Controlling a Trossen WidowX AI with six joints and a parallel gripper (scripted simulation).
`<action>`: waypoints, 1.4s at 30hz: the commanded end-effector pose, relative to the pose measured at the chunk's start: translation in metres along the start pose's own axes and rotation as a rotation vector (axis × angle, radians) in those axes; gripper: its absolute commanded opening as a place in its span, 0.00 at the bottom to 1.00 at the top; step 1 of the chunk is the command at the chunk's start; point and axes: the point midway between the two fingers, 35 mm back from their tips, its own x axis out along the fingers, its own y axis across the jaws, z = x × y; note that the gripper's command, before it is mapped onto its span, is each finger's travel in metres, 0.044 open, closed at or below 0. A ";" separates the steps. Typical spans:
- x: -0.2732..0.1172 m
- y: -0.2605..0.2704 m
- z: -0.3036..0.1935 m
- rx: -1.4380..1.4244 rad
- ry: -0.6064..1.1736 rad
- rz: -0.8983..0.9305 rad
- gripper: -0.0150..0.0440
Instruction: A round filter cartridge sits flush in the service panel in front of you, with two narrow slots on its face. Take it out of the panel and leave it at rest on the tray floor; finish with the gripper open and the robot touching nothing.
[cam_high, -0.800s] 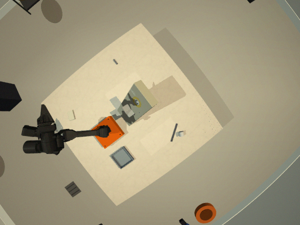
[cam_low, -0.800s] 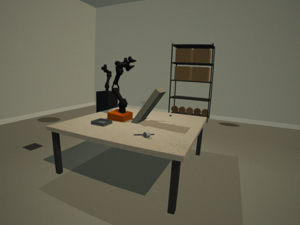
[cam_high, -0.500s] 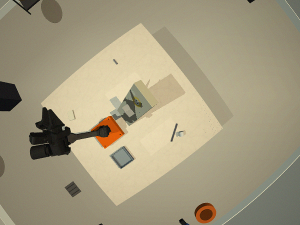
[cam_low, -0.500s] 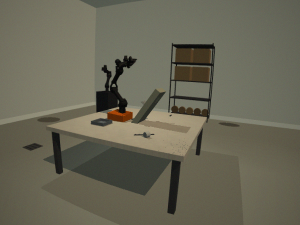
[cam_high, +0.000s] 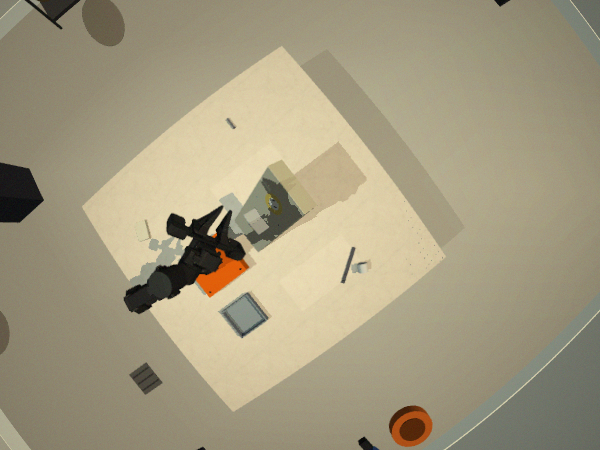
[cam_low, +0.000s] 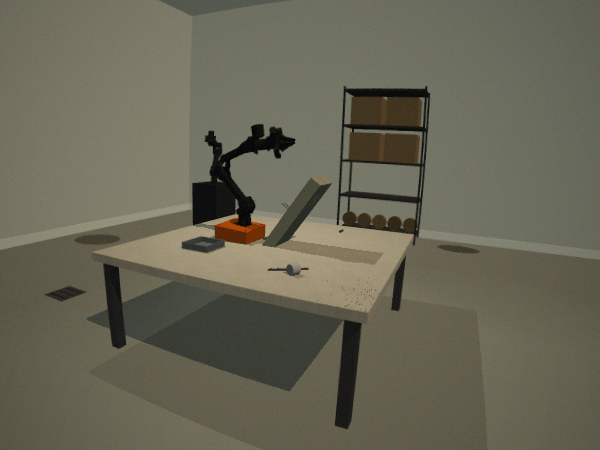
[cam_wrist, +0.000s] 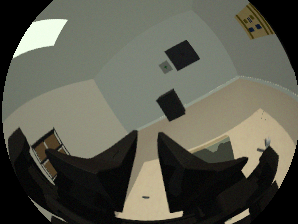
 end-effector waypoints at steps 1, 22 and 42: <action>0.017 -0.057 -0.046 0.119 0.121 -0.240 0.41; 0.004 -0.139 -0.137 0.129 0.366 -0.694 0.41; 0.011 -0.143 -0.140 0.129 0.366 -0.694 0.41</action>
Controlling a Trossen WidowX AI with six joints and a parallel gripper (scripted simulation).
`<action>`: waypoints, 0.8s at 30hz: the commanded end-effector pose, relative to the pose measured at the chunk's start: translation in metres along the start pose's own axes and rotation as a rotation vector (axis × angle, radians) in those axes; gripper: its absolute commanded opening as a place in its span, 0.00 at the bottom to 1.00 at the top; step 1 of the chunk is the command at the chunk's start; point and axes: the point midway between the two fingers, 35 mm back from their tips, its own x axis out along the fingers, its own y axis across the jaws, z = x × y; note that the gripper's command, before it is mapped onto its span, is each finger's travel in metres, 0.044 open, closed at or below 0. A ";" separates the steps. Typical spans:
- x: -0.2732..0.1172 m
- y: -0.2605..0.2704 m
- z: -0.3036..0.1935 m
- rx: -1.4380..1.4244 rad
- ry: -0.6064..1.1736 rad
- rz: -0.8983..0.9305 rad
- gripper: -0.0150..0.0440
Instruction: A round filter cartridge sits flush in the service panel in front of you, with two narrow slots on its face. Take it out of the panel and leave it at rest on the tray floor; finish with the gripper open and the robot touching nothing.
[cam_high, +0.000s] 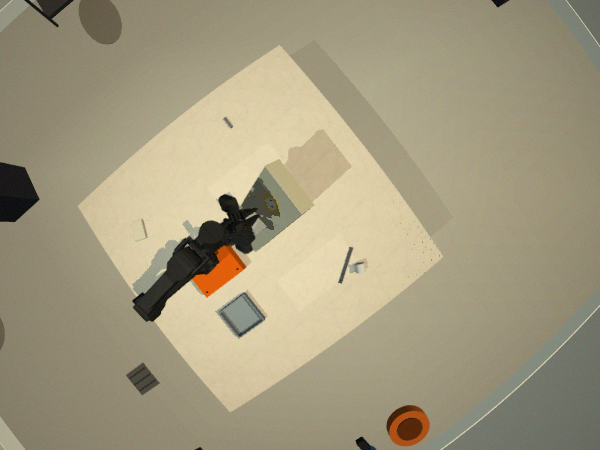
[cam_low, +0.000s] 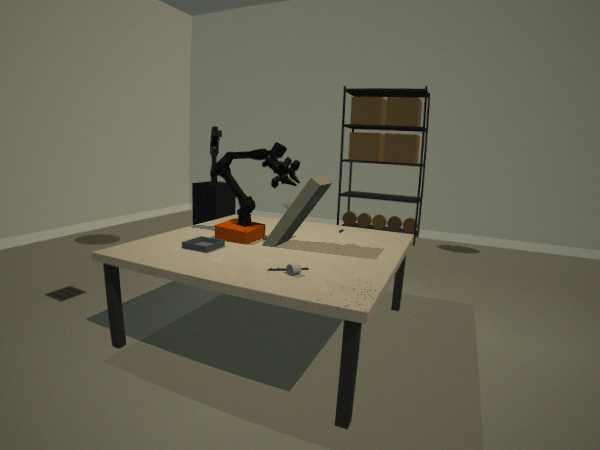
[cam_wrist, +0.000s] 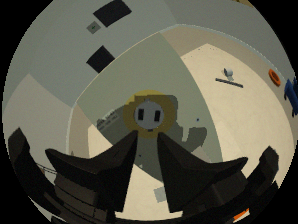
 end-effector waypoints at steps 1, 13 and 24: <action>0.008 -0.002 -0.002 0.001 0.006 -0.008 0.41; 0.027 -0.001 -0.002 0.001 0.005 -0.007 0.41; 0.045 -0.002 -0.002 0.001 0.004 -0.006 0.41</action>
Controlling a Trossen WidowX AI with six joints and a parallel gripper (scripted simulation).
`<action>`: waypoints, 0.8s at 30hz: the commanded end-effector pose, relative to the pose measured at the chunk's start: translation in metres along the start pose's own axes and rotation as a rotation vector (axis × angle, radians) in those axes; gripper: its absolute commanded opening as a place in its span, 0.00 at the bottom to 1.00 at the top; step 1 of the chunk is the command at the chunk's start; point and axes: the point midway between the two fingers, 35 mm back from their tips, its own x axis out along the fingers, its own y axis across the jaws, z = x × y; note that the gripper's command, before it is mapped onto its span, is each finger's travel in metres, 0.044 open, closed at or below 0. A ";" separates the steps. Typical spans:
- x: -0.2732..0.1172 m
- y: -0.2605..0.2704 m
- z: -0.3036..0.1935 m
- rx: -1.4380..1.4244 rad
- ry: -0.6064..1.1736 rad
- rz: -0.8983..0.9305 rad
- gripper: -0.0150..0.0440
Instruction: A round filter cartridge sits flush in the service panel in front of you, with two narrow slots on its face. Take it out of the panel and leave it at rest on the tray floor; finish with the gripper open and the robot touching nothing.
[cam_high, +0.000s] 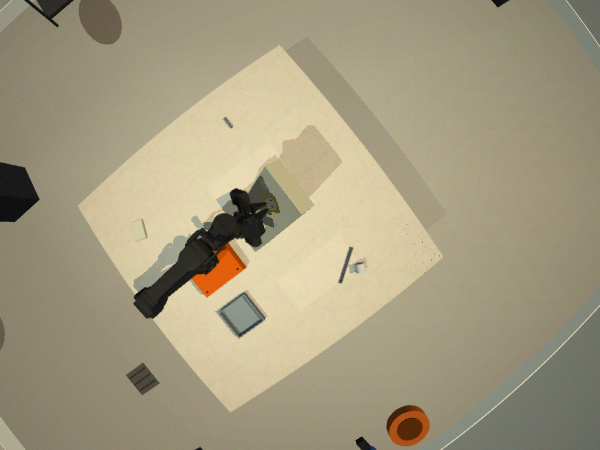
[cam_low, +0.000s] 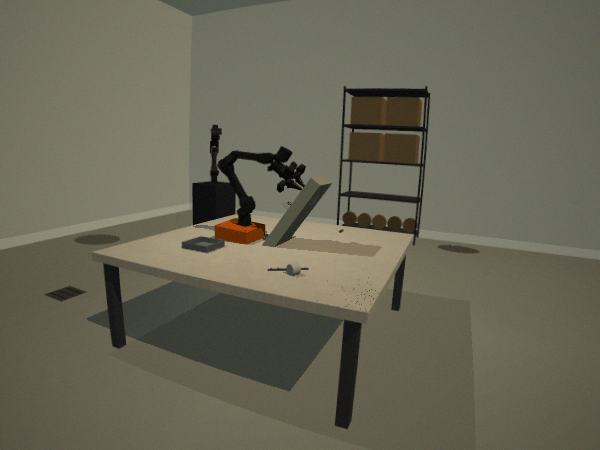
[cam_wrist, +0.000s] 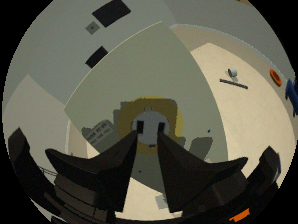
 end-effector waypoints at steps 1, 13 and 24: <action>0.009 -0.003 -0.004 -0.004 0.011 -0.006 0.41; 0.016 -0.005 -0.006 -0.004 0.011 -0.006 0.41; 0.016 -0.006 -0.008 -0.004 0.011 -0.006 0.41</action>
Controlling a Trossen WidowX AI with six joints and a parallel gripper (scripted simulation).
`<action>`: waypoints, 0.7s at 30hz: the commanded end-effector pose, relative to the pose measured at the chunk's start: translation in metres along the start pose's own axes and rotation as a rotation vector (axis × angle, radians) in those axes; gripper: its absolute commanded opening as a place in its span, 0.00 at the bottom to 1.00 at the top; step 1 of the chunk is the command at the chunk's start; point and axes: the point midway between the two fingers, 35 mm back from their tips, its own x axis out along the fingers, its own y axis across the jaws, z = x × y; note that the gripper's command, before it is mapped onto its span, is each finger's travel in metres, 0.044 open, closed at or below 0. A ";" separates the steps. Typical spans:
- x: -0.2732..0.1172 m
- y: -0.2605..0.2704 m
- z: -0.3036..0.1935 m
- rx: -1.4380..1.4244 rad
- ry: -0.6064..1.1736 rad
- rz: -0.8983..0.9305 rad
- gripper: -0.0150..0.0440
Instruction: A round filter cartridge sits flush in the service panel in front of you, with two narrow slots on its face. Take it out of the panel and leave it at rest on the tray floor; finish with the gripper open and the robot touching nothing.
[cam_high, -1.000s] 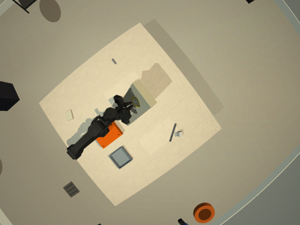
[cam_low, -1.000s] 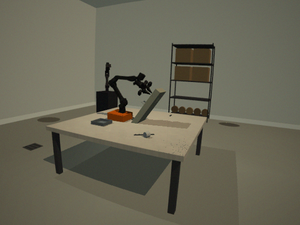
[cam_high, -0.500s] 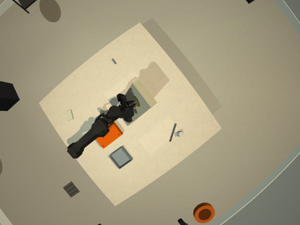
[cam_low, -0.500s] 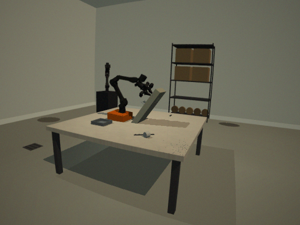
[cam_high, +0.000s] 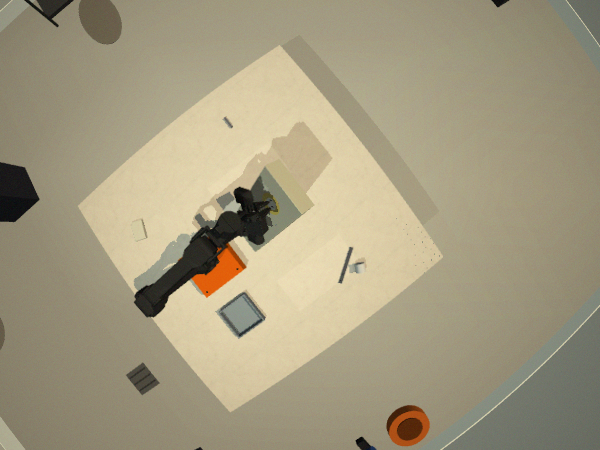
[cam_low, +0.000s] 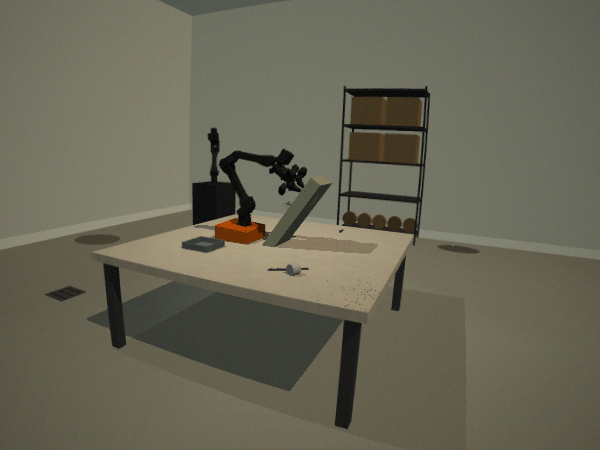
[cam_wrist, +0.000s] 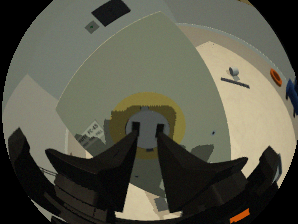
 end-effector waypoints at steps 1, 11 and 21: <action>0.001 -0.002 -0.003 -0.003 0.006 -0.002 0.41; 0.001 -0.001 -0.001 -0.003 0.006 -0.002 0.41; 0.001 0.001 0.000 -0.003 0.006 -0.002 0.41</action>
